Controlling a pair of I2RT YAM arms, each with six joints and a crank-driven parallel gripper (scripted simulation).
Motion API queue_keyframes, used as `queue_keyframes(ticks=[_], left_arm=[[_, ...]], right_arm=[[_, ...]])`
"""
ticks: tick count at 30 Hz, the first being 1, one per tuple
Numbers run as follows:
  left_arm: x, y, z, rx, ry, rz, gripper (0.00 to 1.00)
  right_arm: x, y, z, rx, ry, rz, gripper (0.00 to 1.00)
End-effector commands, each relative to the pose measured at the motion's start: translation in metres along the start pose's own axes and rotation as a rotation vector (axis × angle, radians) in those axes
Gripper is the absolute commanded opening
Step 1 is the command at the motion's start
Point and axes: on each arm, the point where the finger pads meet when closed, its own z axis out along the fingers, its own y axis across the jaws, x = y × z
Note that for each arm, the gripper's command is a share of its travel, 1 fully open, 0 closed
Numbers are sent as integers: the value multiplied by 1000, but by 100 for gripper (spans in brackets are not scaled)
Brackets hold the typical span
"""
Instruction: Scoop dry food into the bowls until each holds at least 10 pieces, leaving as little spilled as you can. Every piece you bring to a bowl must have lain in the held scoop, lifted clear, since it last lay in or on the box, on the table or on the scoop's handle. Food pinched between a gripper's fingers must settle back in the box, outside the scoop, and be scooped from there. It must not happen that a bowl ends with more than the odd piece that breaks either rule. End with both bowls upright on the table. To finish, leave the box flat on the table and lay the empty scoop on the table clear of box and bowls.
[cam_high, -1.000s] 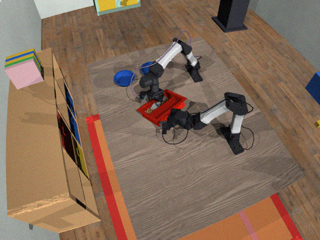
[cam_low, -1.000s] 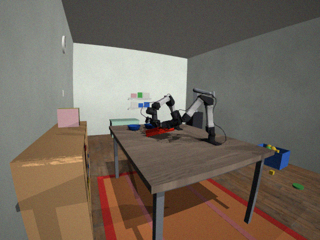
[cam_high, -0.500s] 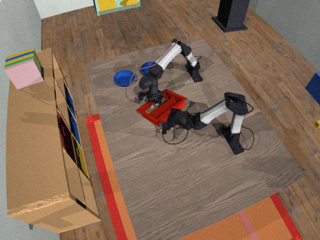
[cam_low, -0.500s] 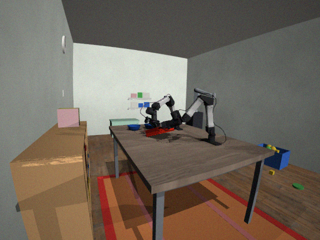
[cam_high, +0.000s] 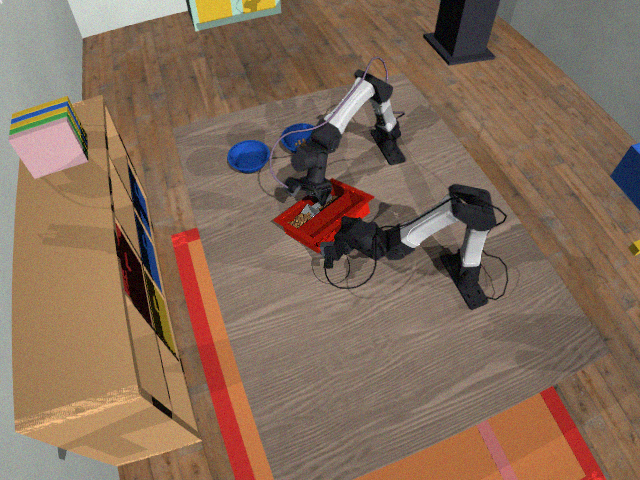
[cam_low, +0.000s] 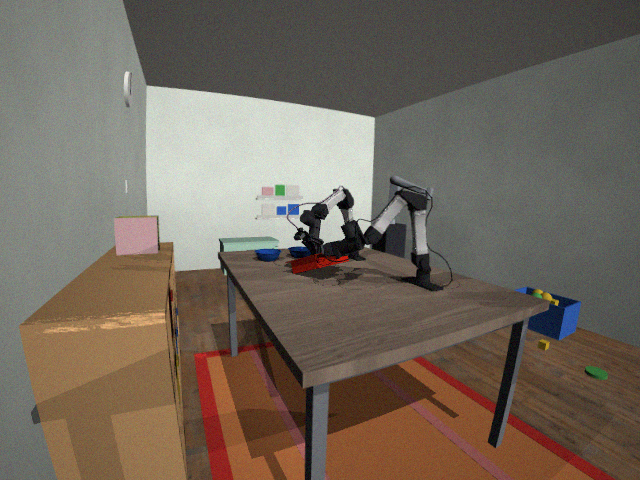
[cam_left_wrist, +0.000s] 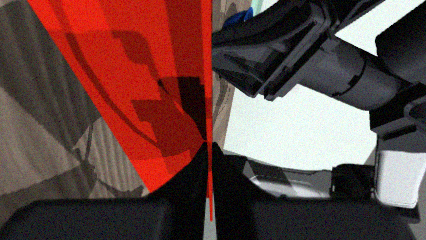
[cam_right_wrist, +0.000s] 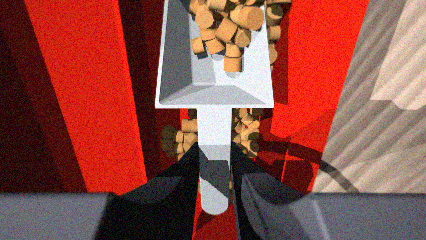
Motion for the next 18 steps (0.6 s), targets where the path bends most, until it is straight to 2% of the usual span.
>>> queue_keyframes(ticks=[1,2,5,15,18], left_arm=[[-7,-43,-6,100,-18,110,0],[-7,-43,-6,100,-18,110,0],[-7,-43,-6,100,-18,110,0],[-7,-43,-6,100,-18,110,0],[-7,-43,-6,100,-18,110,0]], right_arm=[[-25,7,-15,-2,-117,-23,0],[-31,5,-15,27,-170,-29,0],[-33,5,-17,44,-220,-37,0],[-28,9,-21,105,-311,-61,0],[-23,12,-21,87,-282,-77,0]])
